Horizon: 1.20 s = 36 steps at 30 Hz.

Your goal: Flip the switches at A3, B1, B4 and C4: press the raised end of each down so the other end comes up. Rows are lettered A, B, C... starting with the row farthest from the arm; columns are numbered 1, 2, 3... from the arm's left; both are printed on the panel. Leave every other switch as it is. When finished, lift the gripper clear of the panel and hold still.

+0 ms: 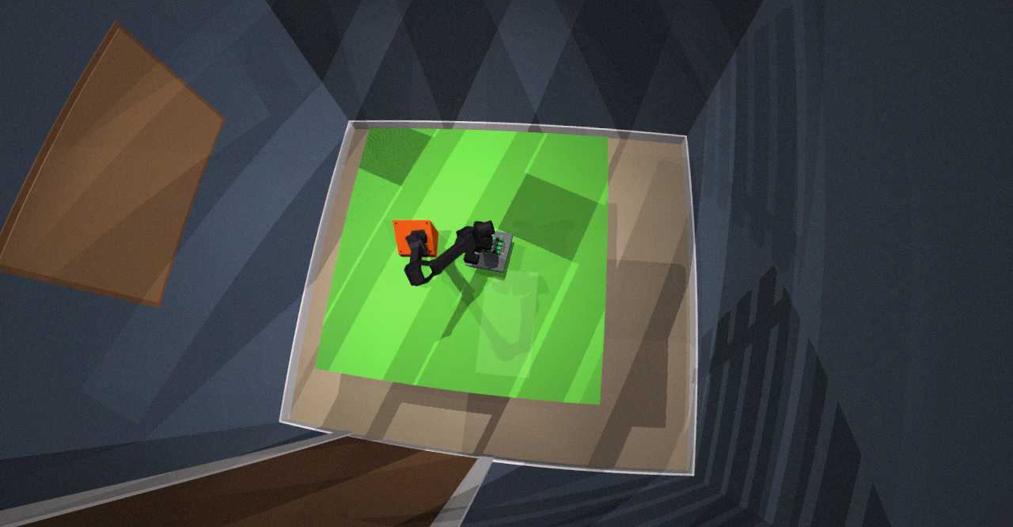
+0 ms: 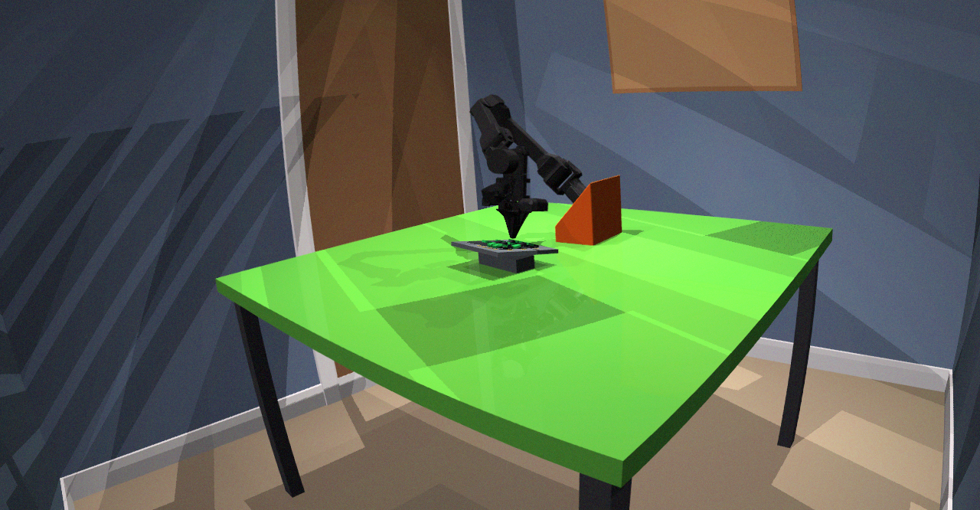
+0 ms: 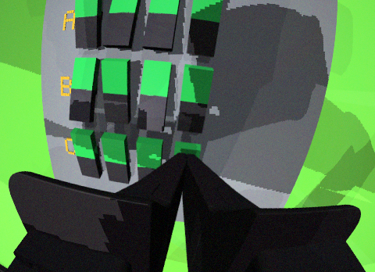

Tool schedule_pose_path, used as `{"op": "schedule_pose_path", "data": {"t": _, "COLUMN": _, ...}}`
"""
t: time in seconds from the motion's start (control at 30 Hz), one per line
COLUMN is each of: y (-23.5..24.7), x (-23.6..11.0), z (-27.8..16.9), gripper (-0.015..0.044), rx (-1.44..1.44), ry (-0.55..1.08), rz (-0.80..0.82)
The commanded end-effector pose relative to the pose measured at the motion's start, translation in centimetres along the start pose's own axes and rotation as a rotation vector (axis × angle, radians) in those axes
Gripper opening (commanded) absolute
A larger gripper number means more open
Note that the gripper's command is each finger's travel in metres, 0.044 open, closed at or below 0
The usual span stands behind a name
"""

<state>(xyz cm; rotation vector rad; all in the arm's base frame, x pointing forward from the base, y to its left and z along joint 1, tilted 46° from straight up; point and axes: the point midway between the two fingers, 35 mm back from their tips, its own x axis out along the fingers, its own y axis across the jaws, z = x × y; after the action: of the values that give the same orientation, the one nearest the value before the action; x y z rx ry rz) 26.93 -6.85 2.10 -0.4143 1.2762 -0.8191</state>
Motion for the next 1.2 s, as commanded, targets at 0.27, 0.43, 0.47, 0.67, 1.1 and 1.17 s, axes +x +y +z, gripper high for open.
{"op": "schedule_pose_path", "data": {"t": 0.27, "y": -0.04, "x": 0.07, "z": -0.03, "gripper": 0.0000, "rx": -0.006, "ry": -0.001, "rz": -0.004}}
{"op": "schedule_pose_path", "data": {"t": 0.43, "y": -0.04, "x": 0.12, "z": -0.03, "gripper": 0.0000, "rx": -0.006, "ry": -0.001, "rz": -0.004}}
{"op": "schedule_pose_path", "data": {"t": 0.47, "y": -0.04, "x": 0.13, "z": -0.03, "gripper": 0.0000, "rx": -0.006, "ry": -0.001, "rz": -0.004}}
{"op": "schedule_pose_path", "data": {"t": 0.67, "y": -0.05, "x": 0.21, "z": -0.02, "gripper": 0.0000, "rx": -0.006, "ry": -0.001, "rz": -0.004}}
{"op": "schedule_pose_path", "data": {"t": 1.1, "y": -0.05, "x": 0.39, "z": -0.02, "gripper": 0.0000, "rx": -0.006, "ry": -0.001, "rz": -0.004}}
{"op": "schedule_pose_path", "data": {"t": 1.17, "y": -0.05, "x": 0.42, "z": -0.02, "gripper": 0.0000, "rx": -0.006, "ry": -0.001, "rz": -0.004}}
